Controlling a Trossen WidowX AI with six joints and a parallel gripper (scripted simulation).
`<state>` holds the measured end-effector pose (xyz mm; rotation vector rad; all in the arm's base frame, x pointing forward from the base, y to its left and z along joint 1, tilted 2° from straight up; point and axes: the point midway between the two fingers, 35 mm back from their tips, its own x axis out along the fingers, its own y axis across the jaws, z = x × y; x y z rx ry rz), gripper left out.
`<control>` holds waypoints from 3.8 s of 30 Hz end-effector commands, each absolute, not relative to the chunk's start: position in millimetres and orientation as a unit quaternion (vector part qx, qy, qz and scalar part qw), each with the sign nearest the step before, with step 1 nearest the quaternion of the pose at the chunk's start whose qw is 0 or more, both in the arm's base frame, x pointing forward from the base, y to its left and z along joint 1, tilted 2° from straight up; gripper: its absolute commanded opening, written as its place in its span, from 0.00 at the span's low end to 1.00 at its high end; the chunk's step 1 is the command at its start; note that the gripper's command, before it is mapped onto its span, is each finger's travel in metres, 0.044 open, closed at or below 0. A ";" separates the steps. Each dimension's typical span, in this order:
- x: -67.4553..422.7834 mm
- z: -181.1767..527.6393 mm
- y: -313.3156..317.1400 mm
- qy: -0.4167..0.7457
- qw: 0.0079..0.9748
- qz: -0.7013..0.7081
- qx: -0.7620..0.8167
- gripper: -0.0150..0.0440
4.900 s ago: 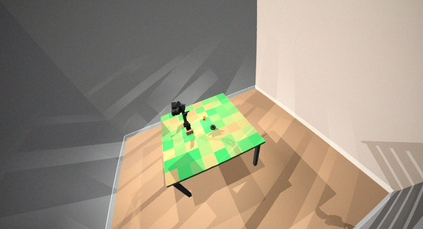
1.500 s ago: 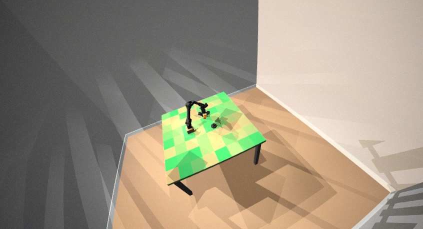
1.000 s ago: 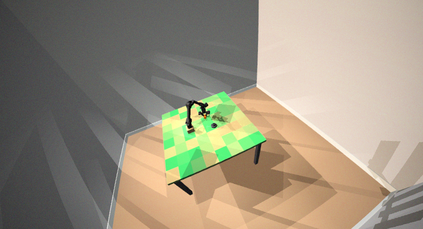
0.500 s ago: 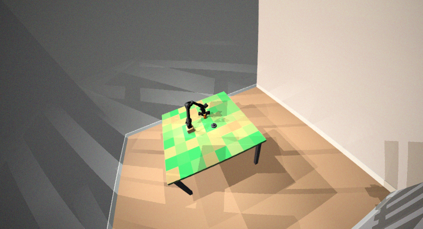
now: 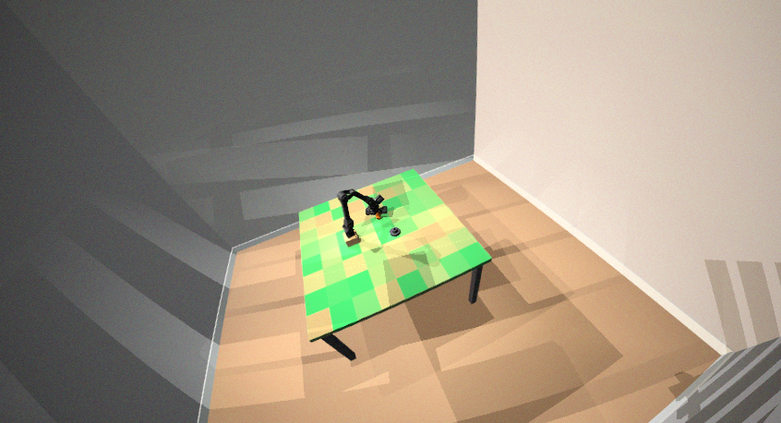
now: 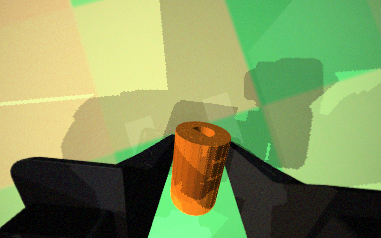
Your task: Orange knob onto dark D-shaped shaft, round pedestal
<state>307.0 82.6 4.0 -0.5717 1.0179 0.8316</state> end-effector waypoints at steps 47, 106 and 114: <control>273.8 -3.7 37.0 0.115 0.878 0.458 -0.081 0.56; 274.0 36.6 29.1 0.071 0.882 0.462 -0.059 1.00; 267.8 73.4 31.1 0.071 0.882 0.461 -0.060 1.00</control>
